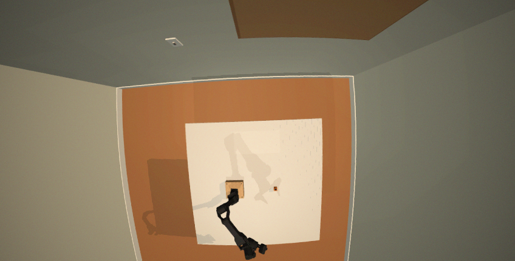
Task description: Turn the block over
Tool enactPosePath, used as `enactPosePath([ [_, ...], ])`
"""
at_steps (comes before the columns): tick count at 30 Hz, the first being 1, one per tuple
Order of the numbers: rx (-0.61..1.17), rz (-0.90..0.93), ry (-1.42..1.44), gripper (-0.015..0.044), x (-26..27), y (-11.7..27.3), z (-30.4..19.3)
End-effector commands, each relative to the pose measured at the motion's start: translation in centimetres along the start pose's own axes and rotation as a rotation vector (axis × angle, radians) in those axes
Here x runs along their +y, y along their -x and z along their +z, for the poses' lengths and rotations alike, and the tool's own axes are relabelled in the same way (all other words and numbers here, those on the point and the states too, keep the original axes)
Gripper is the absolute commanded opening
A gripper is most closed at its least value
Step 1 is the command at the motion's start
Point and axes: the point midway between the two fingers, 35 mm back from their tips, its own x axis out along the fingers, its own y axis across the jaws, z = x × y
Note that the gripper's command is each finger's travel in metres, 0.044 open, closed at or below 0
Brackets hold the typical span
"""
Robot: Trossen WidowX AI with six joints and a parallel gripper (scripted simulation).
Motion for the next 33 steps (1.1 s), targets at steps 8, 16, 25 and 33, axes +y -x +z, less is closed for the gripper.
enactPosePath([
  [8,0.534,-0.063,0.492,0.0440,3.3,-6.0,-17.0],
  [16,0.922,-0.051,0.963,0.0440,3.8,-4.6,-31.1],
  [25,1.250,-0.007,1.460,0.0440,2.1,-0.6,-42.1],
  [33,1.251,-0.007,1.460,0.0440,-0.3,-1.7,-44.1],
])
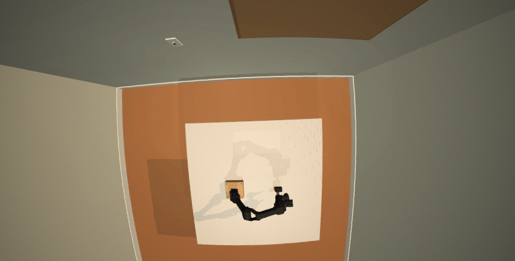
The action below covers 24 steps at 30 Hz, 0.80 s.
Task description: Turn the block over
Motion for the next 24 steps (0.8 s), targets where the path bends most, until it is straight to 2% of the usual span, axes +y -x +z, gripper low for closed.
enactPosePath([
  [1,0.031,-0.004,0.008,0.0440,0.0,-2.4,-0.9],
  [24,0.031,-0.004,0.008,0.0440,0.1,-5.8,-1.1],
])
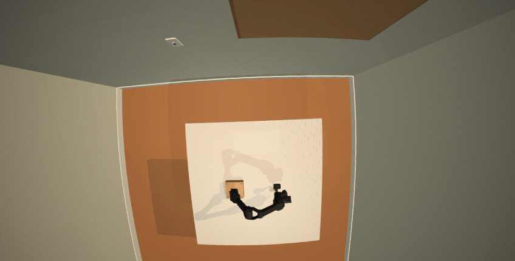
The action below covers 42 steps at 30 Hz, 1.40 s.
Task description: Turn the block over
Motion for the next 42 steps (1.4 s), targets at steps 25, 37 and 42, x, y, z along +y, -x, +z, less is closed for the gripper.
enactPosePath([
  [25,0.017,-0.004,0.002,0.0125,-0.1,-2.3,-0.5],
  [37,0.017,-0.004,0.002,0.0045,-0.1,-2.3,-0.5],
  [42,0.016,-0.004,0.002,0.0000,0.0,0.2,-0.4],
])
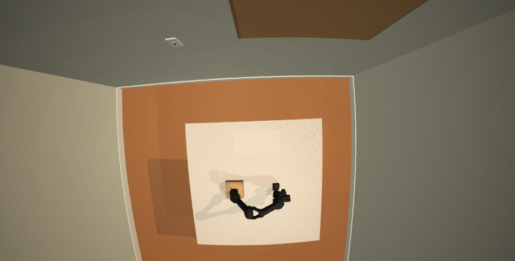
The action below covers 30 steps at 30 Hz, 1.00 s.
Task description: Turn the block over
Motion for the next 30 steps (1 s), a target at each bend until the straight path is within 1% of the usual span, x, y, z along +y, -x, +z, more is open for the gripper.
enactPosePath([
  [1,-0.018,-0.003,0.002,0.0000,0.0,2.1,0.4],
  [7,-0.039,-0.003,0.002,0.0000,0.0,2.1,0.4],
  [30,-0.371,-0.003,0.002,0.0000,0.0,1.0,0.5],
])
